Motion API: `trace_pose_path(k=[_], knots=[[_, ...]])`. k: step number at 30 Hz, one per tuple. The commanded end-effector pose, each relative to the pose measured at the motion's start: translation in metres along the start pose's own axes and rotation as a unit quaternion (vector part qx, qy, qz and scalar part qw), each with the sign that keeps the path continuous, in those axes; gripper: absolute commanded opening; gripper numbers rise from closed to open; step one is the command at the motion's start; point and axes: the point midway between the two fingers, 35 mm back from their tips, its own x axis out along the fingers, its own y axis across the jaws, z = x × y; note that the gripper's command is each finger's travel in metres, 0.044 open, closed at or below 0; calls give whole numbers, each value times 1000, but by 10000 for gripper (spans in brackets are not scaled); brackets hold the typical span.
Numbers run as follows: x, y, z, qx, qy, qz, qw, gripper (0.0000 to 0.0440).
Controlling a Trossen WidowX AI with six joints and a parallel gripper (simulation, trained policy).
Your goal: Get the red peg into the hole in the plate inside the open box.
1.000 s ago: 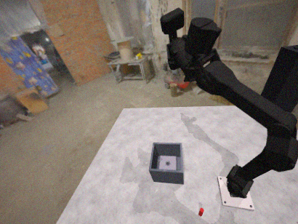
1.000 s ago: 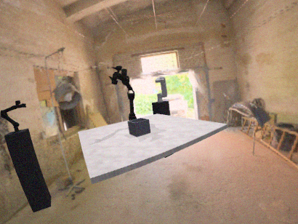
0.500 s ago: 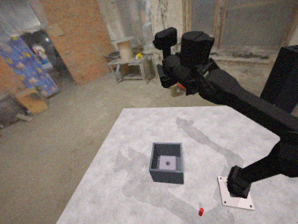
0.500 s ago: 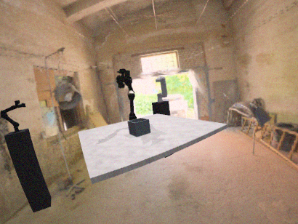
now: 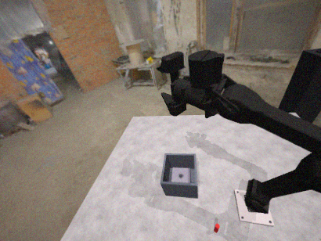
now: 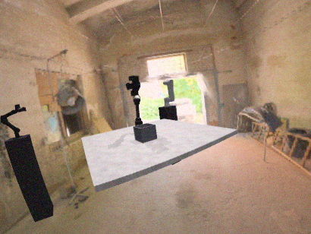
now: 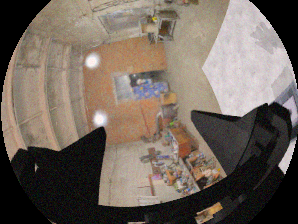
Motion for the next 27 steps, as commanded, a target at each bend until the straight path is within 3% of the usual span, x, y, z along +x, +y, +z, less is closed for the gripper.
trace_pose_path(k=[1,14,27], knots=[[-6,-18,-15,17,28,-30,999,440],[-35,-68,-59,51,112,-126,984,440],[-75,-120,-99,55,195,-232,952,440]])
